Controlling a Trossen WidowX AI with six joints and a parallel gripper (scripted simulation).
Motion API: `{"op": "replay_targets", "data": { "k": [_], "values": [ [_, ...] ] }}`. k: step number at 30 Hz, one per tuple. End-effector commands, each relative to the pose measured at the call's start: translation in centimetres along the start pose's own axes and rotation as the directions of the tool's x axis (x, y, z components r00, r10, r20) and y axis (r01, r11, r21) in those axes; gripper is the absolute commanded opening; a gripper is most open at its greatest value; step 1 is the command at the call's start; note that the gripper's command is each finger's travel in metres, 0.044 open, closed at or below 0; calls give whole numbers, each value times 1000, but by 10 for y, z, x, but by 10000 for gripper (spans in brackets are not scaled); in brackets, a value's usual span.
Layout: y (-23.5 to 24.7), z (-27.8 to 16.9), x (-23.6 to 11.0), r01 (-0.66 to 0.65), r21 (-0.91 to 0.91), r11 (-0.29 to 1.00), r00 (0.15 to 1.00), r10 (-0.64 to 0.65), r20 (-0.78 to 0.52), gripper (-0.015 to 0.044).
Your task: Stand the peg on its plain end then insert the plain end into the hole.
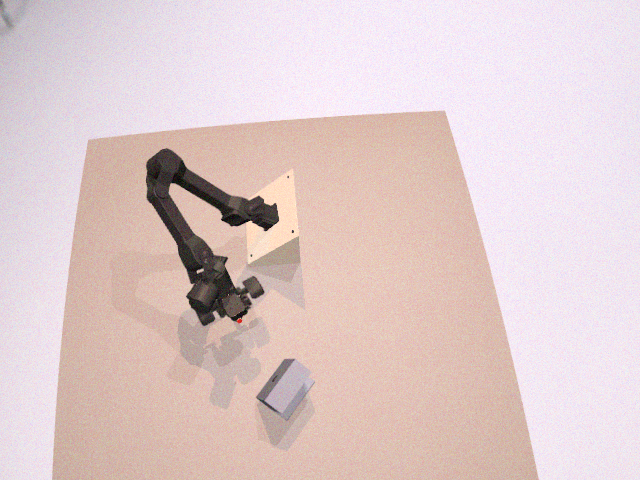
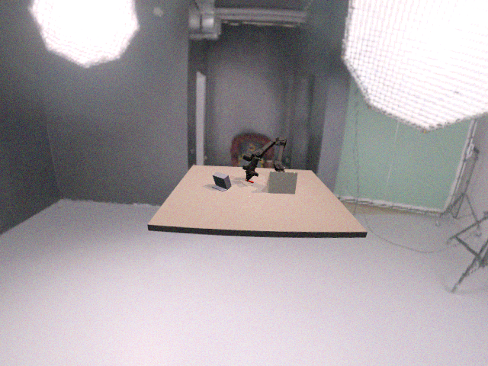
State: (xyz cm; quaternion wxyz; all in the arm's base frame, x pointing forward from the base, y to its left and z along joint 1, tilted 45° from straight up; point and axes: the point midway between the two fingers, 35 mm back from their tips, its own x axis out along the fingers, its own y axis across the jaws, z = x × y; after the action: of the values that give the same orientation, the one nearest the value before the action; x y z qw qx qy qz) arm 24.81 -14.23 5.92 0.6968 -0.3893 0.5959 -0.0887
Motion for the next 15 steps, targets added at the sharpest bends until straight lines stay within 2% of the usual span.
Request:
{"op": "replay_targets", "data": {
  "k": [1, 15],
  "values": [
    [2, -3, -1, -5, -5, 1000, 1000, 6, 26, 49],
    [2, -8, -9, -5, -6, 1000, 989, 6, 147, 49]
  ]
}}
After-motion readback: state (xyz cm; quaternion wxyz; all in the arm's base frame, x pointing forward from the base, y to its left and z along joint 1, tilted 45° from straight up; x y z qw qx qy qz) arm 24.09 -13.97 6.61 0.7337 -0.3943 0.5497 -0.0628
